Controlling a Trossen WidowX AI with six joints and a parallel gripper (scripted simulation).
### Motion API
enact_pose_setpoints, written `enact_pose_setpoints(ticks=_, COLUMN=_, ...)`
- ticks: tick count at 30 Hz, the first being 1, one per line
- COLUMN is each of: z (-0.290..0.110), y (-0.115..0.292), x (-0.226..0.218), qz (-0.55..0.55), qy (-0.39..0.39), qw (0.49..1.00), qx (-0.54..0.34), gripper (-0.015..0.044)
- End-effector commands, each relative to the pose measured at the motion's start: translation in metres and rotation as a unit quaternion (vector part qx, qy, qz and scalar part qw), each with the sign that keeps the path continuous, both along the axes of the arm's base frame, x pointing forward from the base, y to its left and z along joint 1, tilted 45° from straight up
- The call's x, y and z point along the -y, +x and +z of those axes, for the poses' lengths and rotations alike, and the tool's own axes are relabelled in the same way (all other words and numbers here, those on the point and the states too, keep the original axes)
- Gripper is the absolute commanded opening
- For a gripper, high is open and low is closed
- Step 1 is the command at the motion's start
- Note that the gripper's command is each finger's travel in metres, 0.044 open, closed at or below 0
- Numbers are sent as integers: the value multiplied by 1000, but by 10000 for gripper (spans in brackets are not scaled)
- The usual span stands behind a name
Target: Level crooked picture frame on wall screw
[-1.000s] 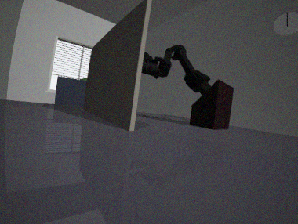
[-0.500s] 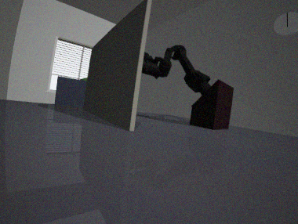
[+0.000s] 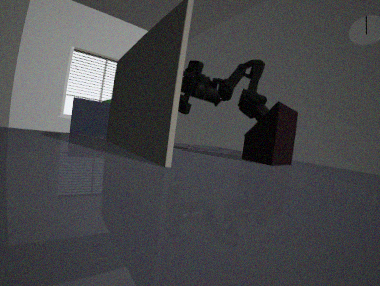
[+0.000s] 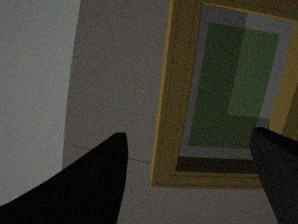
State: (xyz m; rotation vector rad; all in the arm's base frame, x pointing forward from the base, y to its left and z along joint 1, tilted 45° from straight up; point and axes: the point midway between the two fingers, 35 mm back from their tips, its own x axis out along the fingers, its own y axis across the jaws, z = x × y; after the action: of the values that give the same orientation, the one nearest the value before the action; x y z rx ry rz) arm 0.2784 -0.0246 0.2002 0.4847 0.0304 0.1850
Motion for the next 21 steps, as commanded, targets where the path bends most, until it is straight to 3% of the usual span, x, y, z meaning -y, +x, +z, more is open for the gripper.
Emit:
enact_pose_setpoints(ticks=1, z=-6, y=-11, x=0, qz=3, qy=-21, qw=1000, qx=1, gripper=260)
enact_pose_setpoints(ticks=3, z=1, y=-7, x=1, qz=1, qy=-6, qw=1000, qx=0, gripper=260)
enact_pose_setpoints(ticks=21, z=17, y=-103, x=-17, qz=18, qy=-45, qw=999, qx=5, gripper=260)
